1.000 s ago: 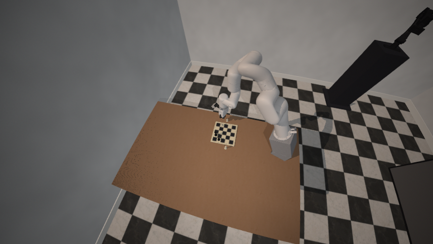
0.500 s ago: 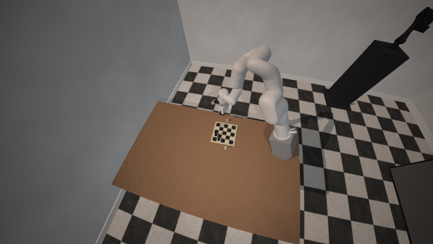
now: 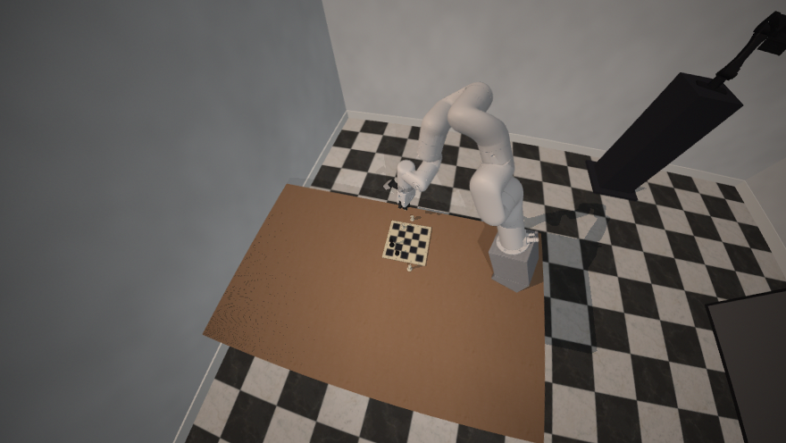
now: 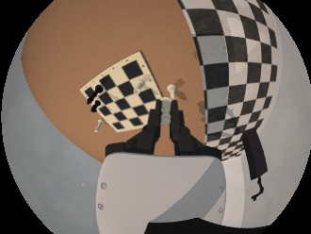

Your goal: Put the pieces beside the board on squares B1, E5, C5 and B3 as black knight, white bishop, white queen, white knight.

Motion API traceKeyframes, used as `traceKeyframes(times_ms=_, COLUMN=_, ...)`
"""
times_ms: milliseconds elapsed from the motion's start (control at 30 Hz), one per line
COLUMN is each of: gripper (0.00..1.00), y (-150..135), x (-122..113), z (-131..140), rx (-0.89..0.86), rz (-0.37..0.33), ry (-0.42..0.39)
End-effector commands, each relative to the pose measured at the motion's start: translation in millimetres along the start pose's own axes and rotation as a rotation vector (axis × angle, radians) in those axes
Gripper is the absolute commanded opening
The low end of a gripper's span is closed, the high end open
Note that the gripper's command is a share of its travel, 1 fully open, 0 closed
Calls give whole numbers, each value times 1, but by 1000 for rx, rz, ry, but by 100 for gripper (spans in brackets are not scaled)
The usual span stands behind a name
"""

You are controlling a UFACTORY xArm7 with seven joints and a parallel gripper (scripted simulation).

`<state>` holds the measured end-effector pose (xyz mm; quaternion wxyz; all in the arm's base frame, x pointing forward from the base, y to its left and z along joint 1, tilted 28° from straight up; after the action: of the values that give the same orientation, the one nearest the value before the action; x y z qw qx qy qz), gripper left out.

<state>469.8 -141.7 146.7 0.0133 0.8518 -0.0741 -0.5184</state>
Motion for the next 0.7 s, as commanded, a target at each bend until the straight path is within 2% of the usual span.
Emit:
traceKeyframes(times_ms=0, gripper=0, y=0, x=-1, z=-1, rx=22, rz=1, ry=3)
traceKeyframes(times_ms=333, gripper=0, y=-1, x=-1, z=1, rx=136, rz=0, ry=4)
traceKeyframes(times_ms=667, gripper=0, y=-3, x=-1, z=7, rx=431, rz=-1, ry=4)
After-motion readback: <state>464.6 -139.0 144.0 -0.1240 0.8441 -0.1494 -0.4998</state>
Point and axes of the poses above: the point where the finger pads meet when closed, its own x axis out along the fingers, its own y axis across the jaws, z = x × y, the point moved 2 cm from there along -x, back along the fingers, and after that the axes turned 14 degrees about -x, right-handed, at the moved point
